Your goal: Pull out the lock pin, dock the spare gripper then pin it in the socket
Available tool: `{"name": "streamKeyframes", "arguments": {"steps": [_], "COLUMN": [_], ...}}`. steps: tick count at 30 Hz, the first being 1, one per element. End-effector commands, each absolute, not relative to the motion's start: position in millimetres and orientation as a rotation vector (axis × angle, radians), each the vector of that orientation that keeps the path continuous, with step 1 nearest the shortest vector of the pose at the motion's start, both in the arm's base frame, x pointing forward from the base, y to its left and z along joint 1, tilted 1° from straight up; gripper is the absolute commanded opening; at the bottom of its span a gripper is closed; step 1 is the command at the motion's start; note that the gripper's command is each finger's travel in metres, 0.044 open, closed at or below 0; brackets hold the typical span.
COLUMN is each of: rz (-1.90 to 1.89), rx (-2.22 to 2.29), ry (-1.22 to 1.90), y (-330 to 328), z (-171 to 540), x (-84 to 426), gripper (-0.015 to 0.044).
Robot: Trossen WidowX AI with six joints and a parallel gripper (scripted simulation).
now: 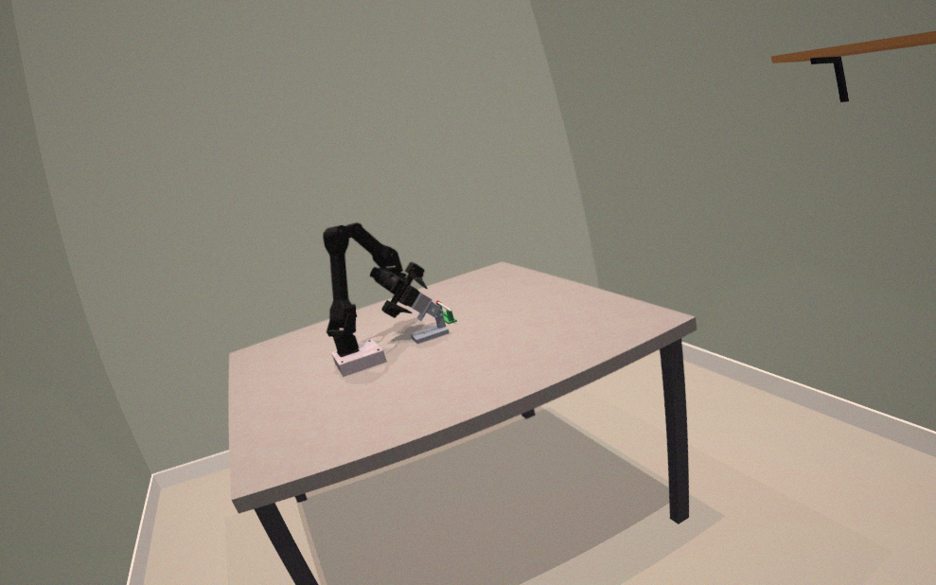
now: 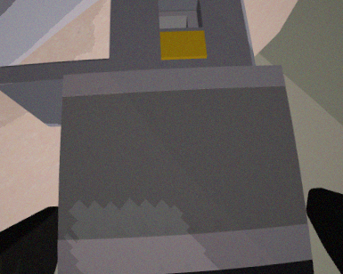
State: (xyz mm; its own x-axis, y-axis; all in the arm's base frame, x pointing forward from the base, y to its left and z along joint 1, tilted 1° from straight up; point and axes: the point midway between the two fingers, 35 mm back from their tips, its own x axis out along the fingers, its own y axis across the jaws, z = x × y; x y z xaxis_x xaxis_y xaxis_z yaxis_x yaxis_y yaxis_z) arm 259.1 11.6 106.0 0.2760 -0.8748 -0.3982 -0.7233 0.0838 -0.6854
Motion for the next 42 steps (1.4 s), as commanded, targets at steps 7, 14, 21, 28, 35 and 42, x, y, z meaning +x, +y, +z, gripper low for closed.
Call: {"name": "streamKeyframes", "arguments": {"steps": [7, 14, 21, 28, 35, 42], "rz": [-0.219, -0.221, -0.213, -0.178, -0.144, -0.117], "rx": [-1.678, -1.686, -1.694, -1.692, -1.69, -1.688], "ry": [1.479, 1.474, 1.467, 1.435, 1.401, 1.371], "y": [13, 14, 13, 12, 12, 9], "z": [124, 137, 147, 157, 167, 183], "x": [244, 234, 226, 219, 215, 217], "gripper": [0.044, 0.044, 0.044, 0.044, 0.044, 0.044]}}
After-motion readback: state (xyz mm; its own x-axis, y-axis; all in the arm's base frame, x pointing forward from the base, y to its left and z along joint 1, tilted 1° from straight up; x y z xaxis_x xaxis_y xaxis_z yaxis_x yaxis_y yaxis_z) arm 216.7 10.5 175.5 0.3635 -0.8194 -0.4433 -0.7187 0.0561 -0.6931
